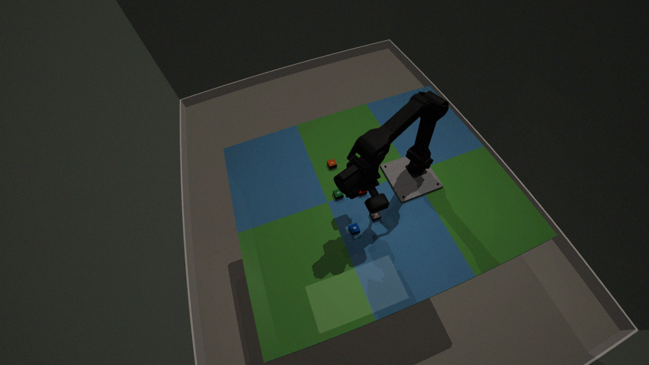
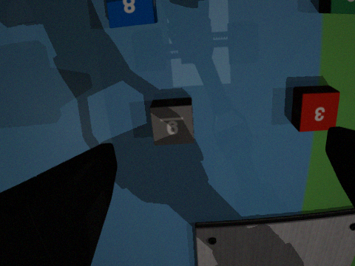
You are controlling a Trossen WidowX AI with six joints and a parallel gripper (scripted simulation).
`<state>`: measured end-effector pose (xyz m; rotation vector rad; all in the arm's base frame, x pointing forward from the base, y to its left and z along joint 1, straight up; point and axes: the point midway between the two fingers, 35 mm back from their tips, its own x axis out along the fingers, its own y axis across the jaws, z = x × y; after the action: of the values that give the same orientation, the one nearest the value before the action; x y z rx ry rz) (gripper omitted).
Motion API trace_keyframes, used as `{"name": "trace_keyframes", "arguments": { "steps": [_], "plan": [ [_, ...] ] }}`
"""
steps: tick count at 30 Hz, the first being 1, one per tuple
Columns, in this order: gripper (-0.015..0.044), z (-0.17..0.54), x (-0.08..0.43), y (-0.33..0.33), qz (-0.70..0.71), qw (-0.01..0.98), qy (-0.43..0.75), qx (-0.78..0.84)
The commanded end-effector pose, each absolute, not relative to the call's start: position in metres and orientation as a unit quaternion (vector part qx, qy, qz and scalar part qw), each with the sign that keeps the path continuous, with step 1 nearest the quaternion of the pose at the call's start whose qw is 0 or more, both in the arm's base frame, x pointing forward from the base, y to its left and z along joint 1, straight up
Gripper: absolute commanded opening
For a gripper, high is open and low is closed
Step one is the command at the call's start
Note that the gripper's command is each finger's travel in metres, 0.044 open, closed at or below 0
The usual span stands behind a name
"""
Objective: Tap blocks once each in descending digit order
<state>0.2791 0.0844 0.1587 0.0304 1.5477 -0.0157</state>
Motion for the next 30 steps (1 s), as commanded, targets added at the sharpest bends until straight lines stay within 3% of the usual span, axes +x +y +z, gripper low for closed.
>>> {"name": "trace_keyframes", "arguments": {
  "steps": [1,5,13,19,30],
  "plan": [
    [0.0400,0.156,0.249,0.112,-0.010,0.715,0.699,0.019],
    [0.0400,0.156,0.249,0.112,-0.010,0.715,0.699,0.019],
    [0.0190,0.078,0.251,0.113,-0.010,0.715,0.699,0.020],
    [0.0033,0.075,0.251,0.113,-0.010,0.715,0.699,0.019],
    [0.0020,0.075,0.251,0.113,-0.010,0.715,0.699,0.019]
  ]
}}
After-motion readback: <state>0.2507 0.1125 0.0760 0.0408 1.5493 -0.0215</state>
